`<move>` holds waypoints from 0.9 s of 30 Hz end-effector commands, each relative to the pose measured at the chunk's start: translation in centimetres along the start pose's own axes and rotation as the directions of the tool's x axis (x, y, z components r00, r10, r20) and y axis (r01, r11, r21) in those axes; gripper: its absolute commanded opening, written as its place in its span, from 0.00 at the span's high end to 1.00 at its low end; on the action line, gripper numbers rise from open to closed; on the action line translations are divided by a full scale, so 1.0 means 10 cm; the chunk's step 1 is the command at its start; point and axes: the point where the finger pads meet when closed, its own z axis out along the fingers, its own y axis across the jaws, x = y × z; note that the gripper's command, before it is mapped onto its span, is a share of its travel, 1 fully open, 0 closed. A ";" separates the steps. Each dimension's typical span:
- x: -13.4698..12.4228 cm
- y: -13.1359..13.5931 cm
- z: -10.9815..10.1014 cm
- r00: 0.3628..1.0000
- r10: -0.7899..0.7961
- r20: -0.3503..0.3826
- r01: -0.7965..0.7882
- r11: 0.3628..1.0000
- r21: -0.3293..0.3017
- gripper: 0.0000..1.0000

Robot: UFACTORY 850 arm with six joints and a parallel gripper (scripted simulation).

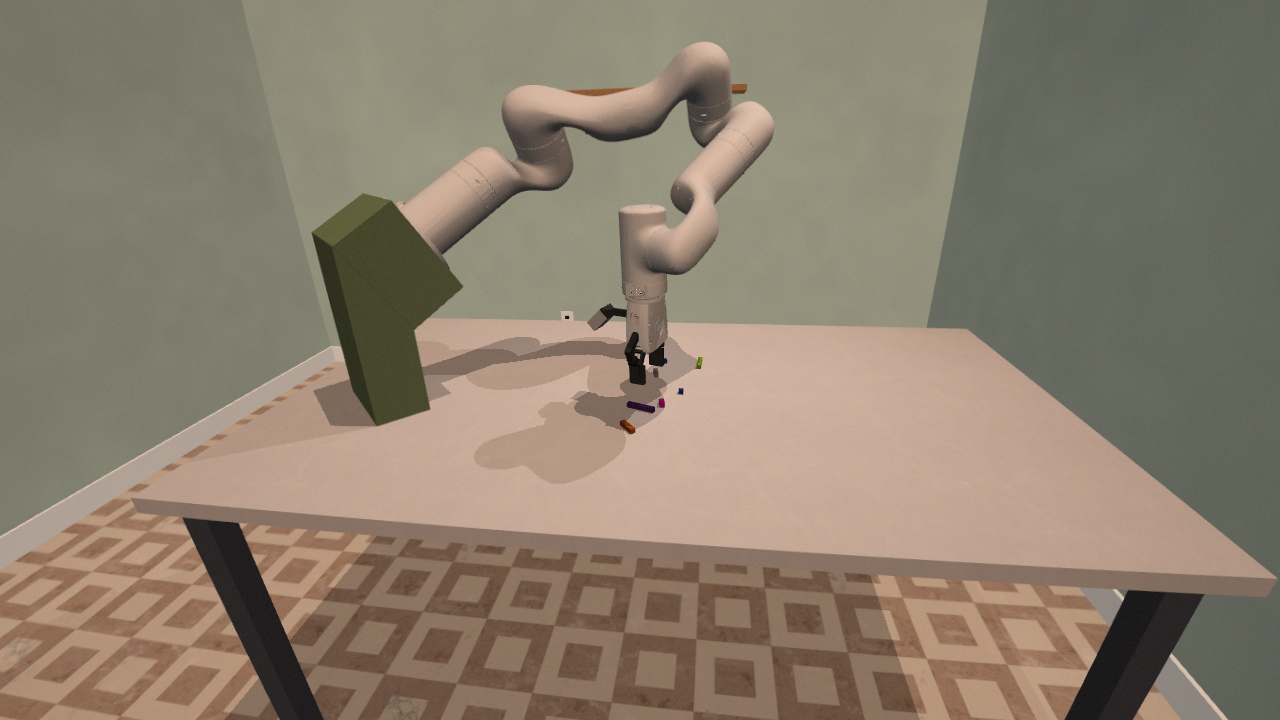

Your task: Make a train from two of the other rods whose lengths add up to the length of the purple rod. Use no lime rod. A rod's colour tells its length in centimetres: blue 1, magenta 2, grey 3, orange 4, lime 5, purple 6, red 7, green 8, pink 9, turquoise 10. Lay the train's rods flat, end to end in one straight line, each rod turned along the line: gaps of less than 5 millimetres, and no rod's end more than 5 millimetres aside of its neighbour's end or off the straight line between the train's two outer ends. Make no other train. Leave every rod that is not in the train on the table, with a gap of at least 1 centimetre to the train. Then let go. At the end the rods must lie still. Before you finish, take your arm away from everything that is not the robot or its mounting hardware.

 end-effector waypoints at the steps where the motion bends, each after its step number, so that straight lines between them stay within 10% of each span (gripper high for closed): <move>1: -0.04 0.02 -0.01 0.986 0.166 -0.012 -0.166 0.986 0.002 0.00; 9: -0.08 0.06 -0.02 0.931 0.364 -0.011 -0.364 0.931 0.004 0.00; 27: -0.20 0.16 -0.04 0.573 0.820 -0.006 -0.819 0.573 0.010 0.00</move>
